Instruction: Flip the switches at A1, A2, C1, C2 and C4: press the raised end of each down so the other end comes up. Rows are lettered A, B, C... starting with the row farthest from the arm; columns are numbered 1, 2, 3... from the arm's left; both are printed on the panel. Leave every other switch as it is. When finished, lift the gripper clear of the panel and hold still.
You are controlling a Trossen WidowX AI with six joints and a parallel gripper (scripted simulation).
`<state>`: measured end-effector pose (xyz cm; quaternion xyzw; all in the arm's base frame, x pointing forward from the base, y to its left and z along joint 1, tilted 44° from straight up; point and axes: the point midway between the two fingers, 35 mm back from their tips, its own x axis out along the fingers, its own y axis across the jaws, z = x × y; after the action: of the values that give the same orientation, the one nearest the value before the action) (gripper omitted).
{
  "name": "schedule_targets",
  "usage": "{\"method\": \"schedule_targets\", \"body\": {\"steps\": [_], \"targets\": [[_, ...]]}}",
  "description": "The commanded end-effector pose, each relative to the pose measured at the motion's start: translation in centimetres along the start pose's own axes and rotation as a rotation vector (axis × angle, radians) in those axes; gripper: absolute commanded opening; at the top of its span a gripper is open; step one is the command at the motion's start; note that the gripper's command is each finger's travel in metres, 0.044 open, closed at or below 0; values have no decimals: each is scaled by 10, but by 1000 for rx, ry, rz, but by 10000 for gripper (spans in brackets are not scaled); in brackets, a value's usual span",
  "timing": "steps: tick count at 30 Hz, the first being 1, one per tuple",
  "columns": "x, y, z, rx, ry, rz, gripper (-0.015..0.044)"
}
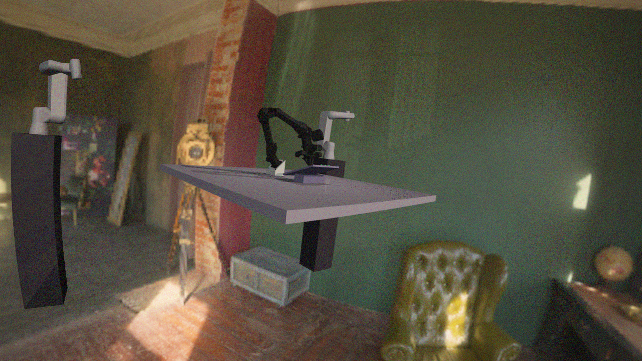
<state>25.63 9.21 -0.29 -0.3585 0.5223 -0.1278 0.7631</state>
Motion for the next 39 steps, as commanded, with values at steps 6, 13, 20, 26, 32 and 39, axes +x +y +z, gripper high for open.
{"method": "schedule_targets", "body": {"steps": [6,13,20,26,32,39], "targets": [[2,-1,-1,-6,0,-6,0],[3,-1,-1,-6,0,-6,0],[4,-1,-1,-6,0,-6,0],[5,-1,-1,-6,0,-6,0],[5,-1,-1,-6,0,-6,0],[6,-1,-1,-6,0,-6,0]]}}
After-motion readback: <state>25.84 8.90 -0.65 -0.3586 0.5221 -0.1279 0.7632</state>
